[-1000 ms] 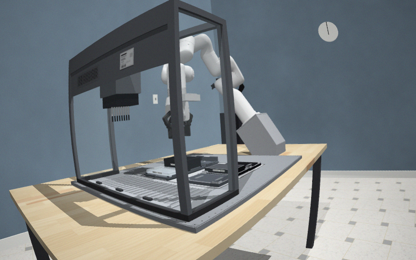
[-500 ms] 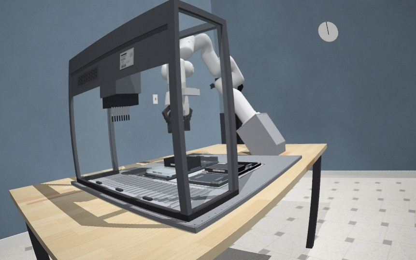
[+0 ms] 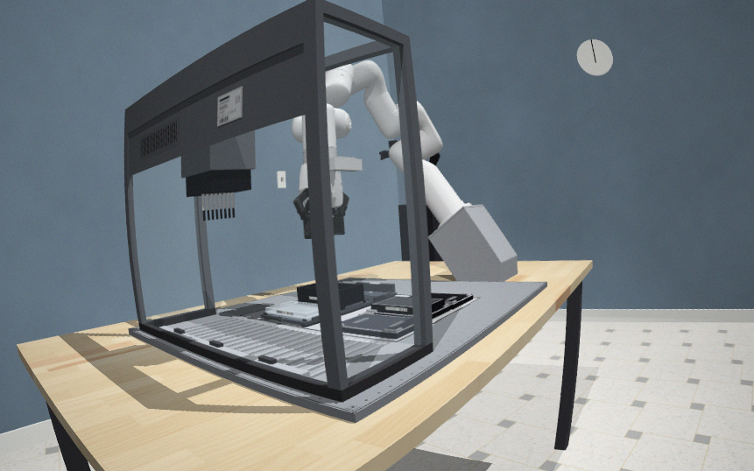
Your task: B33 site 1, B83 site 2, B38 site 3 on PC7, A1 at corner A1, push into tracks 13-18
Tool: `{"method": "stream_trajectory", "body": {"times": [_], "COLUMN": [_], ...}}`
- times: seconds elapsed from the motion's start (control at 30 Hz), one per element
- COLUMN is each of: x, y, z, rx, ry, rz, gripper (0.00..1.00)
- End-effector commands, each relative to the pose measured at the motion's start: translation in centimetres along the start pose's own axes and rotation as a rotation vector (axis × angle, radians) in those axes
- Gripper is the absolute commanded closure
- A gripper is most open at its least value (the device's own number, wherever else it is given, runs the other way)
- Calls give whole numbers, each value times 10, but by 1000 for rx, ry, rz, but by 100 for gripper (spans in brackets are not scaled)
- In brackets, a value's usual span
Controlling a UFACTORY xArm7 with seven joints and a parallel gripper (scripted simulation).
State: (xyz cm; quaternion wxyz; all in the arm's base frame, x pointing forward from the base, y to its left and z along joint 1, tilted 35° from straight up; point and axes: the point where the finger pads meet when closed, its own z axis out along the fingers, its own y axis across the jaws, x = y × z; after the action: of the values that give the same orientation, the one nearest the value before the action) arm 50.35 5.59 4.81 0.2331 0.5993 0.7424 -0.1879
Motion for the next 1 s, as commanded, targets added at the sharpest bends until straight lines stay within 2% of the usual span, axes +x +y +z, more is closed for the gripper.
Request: {"method": "stream_trajectory", "body": {"times": [0.0,0.33,0.4,0.9,0.97], "x": [11,60,60,134,134], "y": [1,-3,-3,-10,-10], "z": [0,7,7,18,18], "rx": [-4,-4,-4,-4,-4], "ry": [2,2,2,2,2], "rz": [32,32,32,32,32], "gripper": [0,0,0,0,0]}}
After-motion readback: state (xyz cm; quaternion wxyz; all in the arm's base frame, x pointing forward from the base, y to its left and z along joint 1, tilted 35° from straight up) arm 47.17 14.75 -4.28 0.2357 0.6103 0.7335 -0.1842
